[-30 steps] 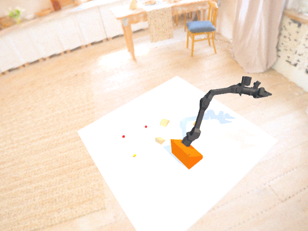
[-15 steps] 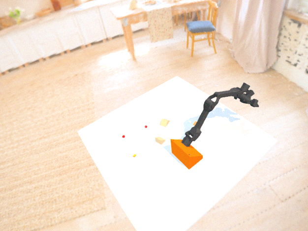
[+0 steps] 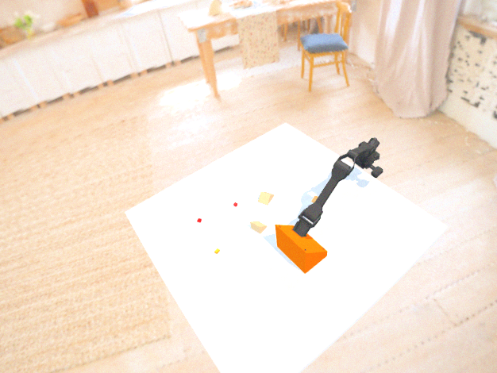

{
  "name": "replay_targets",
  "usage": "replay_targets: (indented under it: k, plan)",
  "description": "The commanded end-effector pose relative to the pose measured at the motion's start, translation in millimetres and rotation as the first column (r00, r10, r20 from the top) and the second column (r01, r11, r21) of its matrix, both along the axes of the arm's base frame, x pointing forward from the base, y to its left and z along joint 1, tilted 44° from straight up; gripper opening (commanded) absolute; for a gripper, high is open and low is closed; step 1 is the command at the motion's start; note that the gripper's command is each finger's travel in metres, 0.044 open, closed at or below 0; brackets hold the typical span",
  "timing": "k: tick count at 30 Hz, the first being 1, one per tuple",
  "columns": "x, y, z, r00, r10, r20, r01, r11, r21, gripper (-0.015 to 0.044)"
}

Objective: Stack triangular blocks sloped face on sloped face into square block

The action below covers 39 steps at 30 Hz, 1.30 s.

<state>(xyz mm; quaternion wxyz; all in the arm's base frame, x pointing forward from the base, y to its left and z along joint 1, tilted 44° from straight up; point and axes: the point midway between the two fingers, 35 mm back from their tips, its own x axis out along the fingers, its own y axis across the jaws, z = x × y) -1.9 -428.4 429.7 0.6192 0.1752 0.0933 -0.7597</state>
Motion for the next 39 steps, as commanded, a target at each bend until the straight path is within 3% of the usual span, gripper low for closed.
replay_targets:
  k: [1,11,19,26,34,39]
  plan:
    - [67,-4,-37,0.989,0.122,0.081,-0.132,0.984,0.120,0.0440]
    - [203,33,-117,0.928,0.316,0.197,-0.370,0.847,0.382,0.0440]
    - [276,83,-177,0.908,0.338,0.247,-0.418,0.702,0.577,0.0440]
    - [334,164,-241,0.929,0.303,0.213,-0.348,0.519,0.781,0.0440]
    - [365,274,-302,0.959,0.282,0.021,-0.124,0.354,0.927,0.0440]
    - [366,284,-306,0.959,0.282,-0.001,-0.100,0.345,0.933,0.0440]
